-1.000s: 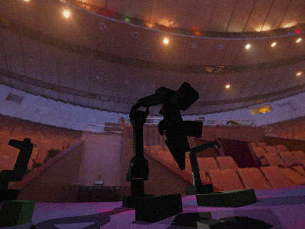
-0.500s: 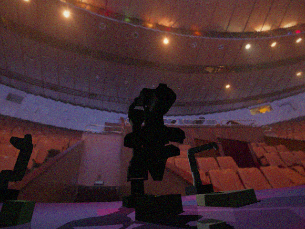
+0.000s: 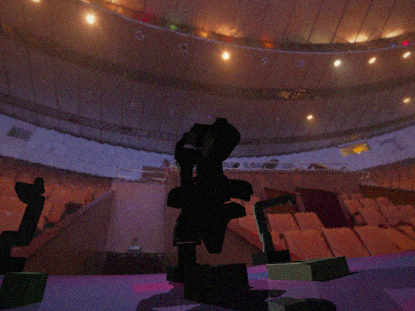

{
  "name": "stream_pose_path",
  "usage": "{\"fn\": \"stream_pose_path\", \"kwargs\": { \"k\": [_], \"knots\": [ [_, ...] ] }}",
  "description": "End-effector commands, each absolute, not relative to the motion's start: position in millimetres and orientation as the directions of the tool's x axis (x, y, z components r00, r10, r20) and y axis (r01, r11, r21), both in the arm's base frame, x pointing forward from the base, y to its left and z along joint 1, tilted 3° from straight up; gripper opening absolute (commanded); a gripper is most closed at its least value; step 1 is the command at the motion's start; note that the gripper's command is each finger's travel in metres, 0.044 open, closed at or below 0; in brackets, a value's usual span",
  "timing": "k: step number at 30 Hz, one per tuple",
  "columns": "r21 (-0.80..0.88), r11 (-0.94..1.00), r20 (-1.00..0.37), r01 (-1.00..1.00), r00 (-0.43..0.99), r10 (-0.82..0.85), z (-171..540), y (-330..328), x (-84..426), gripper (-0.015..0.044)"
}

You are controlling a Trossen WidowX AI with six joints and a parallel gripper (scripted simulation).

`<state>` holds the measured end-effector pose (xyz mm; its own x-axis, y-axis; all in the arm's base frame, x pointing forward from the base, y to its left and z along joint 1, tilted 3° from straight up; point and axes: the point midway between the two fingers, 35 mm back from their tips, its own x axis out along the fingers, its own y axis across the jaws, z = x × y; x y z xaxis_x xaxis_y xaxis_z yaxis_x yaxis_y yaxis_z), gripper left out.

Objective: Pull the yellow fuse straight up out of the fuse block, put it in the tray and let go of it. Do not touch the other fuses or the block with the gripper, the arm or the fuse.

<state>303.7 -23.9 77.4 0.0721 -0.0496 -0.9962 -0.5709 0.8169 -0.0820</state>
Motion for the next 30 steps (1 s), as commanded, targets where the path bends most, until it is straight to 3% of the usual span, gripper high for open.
{"fn": "stream_pose_path", "kwargs": {
  "k": [1, 30],
  "knots": [
    [-0.075, 0.818, -0.997, -0.571, 0.067, -0.044, 72, -23, 303, 0.0074],
    [-0.075, 0.818, -0.997, -0.571, 0.067, -0.044, 58, -25, 303, 0.0074]
  ]
}}
